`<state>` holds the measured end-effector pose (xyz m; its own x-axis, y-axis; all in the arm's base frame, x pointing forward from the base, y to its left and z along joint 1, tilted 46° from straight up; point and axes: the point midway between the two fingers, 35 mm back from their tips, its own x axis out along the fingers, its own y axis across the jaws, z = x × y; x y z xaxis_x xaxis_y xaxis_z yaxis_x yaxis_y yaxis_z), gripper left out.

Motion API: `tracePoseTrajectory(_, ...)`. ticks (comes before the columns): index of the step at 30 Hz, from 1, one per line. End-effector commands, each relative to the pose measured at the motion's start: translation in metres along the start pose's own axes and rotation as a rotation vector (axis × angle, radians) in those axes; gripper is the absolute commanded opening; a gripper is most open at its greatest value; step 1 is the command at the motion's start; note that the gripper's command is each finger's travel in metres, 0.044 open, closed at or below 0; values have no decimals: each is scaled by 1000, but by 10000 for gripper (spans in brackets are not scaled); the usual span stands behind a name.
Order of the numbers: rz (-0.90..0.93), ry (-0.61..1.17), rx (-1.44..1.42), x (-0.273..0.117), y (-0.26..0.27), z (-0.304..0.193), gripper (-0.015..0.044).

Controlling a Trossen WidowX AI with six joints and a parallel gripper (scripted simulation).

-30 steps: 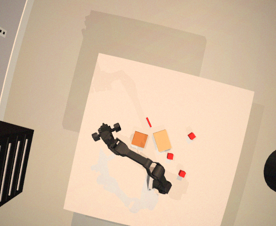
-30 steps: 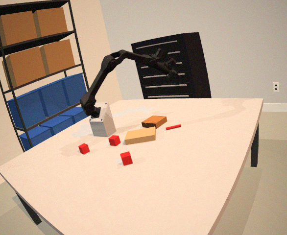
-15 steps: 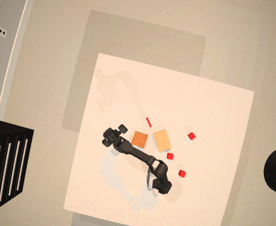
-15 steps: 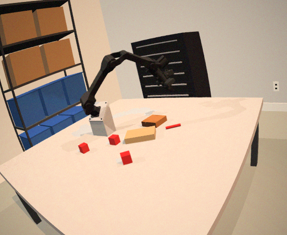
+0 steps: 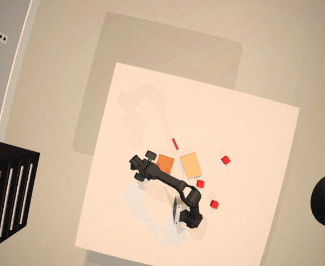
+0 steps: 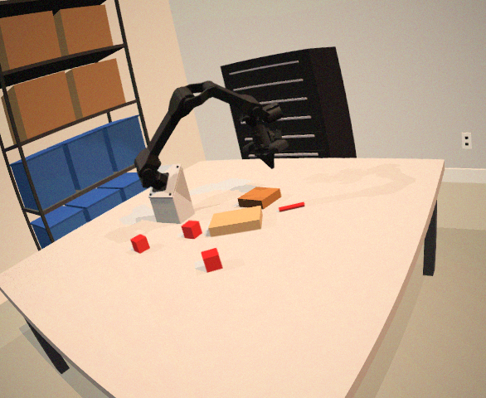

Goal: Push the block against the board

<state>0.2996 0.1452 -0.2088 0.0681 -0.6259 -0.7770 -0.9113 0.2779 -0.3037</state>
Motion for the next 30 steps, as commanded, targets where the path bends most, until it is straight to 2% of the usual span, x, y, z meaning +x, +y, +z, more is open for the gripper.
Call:
tracePoseTrajectory(1,53,89,-109,5,7,-27,0)
tracePoseTrajectory(11,85,138,-171,9,10,-43,0)
tracePoseTrajectory(14,84,141,-168,50,12,-48,0)
tracePoseTrajectory(16,84,143,-167,62,14,-50,0)
tracePoseTrajectory(30,84,143,-167,61,11,-59,0)
